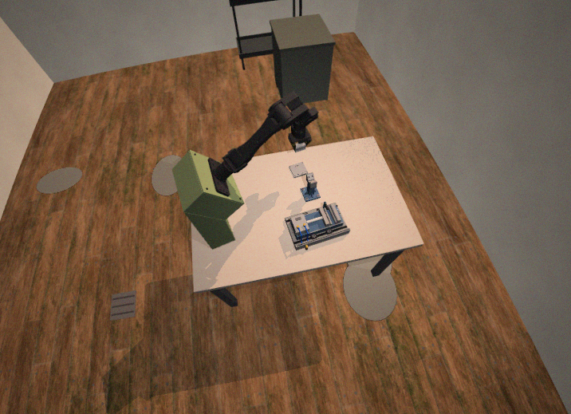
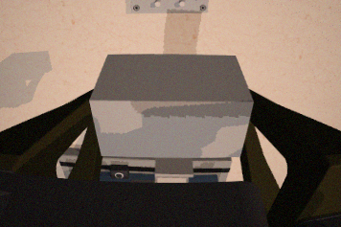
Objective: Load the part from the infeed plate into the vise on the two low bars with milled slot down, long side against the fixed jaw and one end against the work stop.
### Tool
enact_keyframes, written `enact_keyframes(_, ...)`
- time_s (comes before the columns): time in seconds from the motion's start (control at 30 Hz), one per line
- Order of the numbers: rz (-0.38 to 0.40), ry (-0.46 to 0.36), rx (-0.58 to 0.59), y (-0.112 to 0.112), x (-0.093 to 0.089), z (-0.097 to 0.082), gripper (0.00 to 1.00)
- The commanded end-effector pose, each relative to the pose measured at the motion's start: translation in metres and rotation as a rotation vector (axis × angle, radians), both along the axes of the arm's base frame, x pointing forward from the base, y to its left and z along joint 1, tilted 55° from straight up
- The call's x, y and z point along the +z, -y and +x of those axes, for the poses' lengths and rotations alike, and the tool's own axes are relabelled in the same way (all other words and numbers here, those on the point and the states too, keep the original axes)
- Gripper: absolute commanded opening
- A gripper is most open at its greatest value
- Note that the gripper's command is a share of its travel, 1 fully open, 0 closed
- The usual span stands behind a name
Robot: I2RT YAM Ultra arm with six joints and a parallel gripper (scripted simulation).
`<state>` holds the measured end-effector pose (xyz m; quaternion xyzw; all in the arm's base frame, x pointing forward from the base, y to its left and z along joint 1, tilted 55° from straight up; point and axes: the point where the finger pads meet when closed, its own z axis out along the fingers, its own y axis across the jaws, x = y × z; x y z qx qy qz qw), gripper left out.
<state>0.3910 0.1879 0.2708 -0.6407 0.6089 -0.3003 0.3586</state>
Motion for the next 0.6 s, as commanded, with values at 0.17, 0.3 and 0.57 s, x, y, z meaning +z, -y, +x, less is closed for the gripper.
enact_keyframes(0.17,0.021,0.012,0.014,-0.0024,0.0160,-0.0134,0.00)
enact_keyframes(0.3,0.021,0.013,0.013,-0.0023,0.0165,-0.0136,0.00)
enact_keyframes(0.57,0.021,0.013,0.014,-0.0023,0.0165,-0.0136,0.00)
